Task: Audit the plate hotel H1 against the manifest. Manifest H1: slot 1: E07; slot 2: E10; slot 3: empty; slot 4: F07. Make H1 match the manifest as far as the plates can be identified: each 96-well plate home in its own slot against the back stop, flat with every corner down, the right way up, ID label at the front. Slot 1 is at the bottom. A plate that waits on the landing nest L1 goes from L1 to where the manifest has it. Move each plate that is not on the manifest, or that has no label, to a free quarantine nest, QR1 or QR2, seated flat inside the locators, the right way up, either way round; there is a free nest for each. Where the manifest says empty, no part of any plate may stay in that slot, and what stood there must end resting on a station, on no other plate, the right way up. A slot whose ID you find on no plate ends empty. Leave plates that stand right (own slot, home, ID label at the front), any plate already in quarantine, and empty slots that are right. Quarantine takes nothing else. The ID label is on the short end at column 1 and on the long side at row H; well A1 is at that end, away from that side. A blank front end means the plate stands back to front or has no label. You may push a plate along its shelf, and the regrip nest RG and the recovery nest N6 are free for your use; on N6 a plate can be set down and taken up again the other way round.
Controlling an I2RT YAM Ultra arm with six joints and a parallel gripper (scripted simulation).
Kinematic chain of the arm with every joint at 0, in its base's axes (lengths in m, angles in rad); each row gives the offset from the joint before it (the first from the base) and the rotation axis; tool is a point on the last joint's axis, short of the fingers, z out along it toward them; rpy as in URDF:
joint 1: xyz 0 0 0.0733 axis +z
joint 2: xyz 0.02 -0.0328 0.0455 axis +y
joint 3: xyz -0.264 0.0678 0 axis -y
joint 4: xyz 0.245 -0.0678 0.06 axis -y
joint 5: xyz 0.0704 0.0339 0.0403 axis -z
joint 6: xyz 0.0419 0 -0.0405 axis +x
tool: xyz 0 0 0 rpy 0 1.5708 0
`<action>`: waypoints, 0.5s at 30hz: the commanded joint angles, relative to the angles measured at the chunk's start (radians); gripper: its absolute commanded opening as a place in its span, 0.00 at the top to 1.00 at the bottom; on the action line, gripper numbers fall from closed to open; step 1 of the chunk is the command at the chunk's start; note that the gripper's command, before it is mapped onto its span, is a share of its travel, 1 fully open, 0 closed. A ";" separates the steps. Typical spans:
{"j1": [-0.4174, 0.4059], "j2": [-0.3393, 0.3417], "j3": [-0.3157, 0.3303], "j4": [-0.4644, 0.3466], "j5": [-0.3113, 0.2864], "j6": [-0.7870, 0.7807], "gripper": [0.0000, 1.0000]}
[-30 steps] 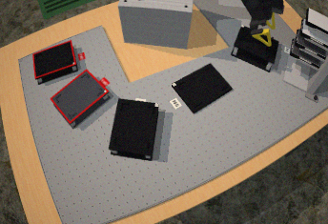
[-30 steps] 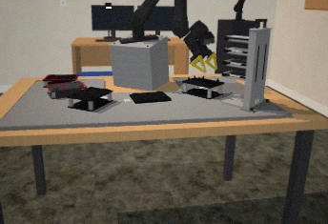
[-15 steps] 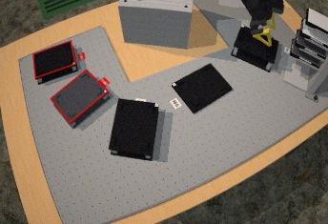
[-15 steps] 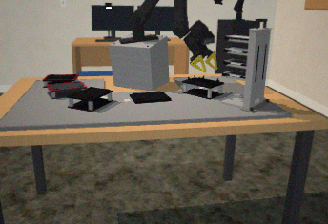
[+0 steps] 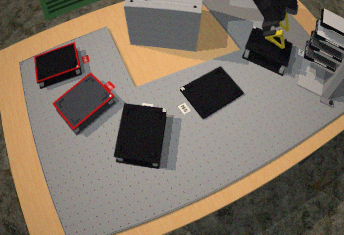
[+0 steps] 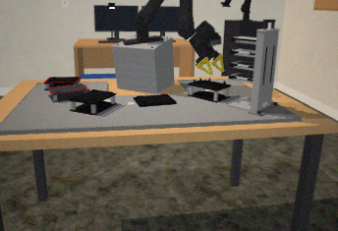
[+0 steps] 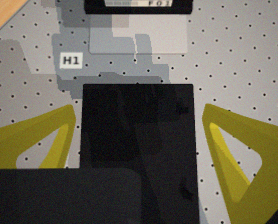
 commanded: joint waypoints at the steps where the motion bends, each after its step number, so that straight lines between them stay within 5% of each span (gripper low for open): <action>1: 0.007 -0.036 0.024 0.020 0.004 0.008 0.00; 3: 0.015 -0.043 -0.026 0.019 0.009 0.011 0.00; 15: 0.034 -0.105 -0.085 -0.008 0.023 0.024 0.00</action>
